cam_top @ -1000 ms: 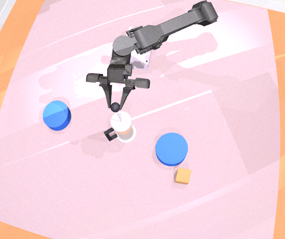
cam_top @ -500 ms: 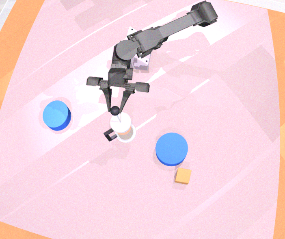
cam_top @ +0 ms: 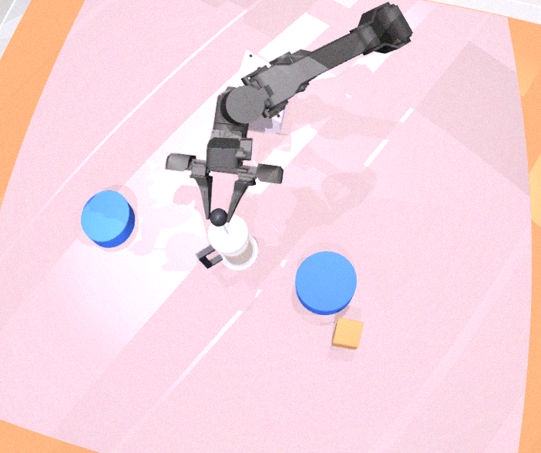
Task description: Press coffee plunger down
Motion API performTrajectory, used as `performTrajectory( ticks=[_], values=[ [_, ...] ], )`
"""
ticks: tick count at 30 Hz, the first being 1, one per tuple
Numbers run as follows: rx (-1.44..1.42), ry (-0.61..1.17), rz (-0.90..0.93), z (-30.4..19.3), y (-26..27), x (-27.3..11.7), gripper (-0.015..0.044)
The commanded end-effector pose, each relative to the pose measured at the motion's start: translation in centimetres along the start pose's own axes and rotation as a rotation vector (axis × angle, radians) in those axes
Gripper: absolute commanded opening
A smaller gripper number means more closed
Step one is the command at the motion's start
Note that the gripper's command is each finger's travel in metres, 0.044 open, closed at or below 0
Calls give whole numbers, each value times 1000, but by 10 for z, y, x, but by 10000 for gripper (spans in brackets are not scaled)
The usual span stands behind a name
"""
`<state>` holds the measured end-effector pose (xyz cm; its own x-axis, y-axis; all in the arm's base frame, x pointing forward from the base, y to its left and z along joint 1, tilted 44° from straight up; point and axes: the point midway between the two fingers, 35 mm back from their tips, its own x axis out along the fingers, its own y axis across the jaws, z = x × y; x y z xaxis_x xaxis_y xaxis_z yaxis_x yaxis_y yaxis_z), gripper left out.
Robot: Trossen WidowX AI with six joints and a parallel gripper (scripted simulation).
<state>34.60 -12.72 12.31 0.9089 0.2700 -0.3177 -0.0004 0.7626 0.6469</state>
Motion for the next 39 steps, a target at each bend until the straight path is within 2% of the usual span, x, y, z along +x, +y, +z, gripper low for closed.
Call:
performTrajectory(
  ticks=[1,22,39],
  values=[
    [48,63,8,-30,-2,11,124],
    [51,56,12,-57,3,32,124],
    [51,54,15,-55,2,41,124]
  ],
)
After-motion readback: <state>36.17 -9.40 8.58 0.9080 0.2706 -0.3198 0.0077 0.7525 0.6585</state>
